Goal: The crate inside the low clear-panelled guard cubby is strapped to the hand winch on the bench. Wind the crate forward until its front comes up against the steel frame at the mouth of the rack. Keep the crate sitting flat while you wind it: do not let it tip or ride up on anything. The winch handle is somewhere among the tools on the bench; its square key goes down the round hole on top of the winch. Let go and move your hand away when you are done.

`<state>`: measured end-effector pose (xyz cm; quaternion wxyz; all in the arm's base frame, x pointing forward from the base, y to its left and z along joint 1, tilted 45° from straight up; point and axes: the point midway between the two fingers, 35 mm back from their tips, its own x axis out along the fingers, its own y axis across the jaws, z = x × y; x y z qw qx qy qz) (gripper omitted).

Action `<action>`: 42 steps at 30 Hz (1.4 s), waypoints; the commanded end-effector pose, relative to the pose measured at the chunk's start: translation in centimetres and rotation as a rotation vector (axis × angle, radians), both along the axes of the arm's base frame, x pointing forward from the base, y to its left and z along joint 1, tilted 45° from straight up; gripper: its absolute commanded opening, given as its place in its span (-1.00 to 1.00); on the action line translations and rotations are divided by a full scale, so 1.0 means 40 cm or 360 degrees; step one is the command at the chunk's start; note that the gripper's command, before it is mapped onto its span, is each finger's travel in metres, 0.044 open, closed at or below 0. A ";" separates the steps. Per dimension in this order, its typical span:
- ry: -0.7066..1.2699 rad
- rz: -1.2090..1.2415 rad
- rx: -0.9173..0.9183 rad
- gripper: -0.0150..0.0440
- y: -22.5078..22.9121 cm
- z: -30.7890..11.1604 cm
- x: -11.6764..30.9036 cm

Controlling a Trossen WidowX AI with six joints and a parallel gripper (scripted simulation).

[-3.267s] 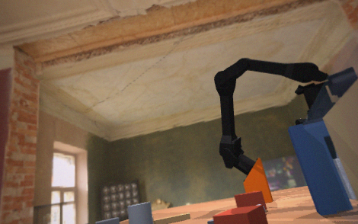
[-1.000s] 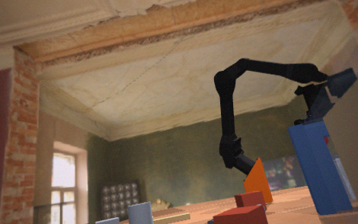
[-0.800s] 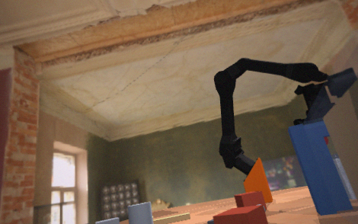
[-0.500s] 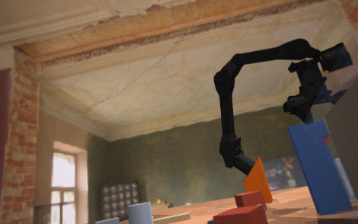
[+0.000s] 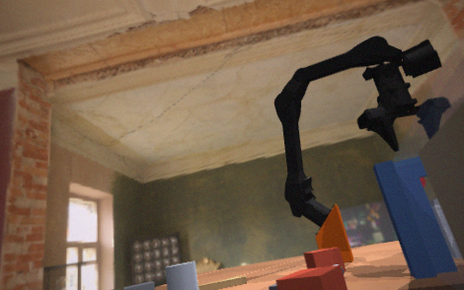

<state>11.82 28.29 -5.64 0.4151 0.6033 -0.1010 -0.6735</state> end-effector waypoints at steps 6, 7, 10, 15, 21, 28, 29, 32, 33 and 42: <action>0.0000 -0.0001 -0.0001 0.20 -0.001 0.000 0.000; 0.0000 -0.0001 -0.0001 0.11 -0.001 0.000 0.000; 0.0000 -0.0001 -0.0001 -0.16 -0.001 0.000 0.000; 0.0000 -0.0001 -0.0001 -0.49 -0.001 0.000 0.000; 0.0000 -0.0001 -0.0001 -0.49 -0.001 0.000 0.000; 0.0000 -0.0001 -0.0001 -0.49 -0.001 0.000 0.000; 0.0000 -0.0001 -0.0001 -0.49 -0.001 0.000 0.000; 0.0000 -0.0001 -0.0001 -0.49 -0.001 0.000 0.000; 0.0000 -0.0001 -0.0001 -0.49 -0.001 0.000 0.000; 0.0000 -0.0001 -0.0001 -0.49 -0.001 0.000 0.000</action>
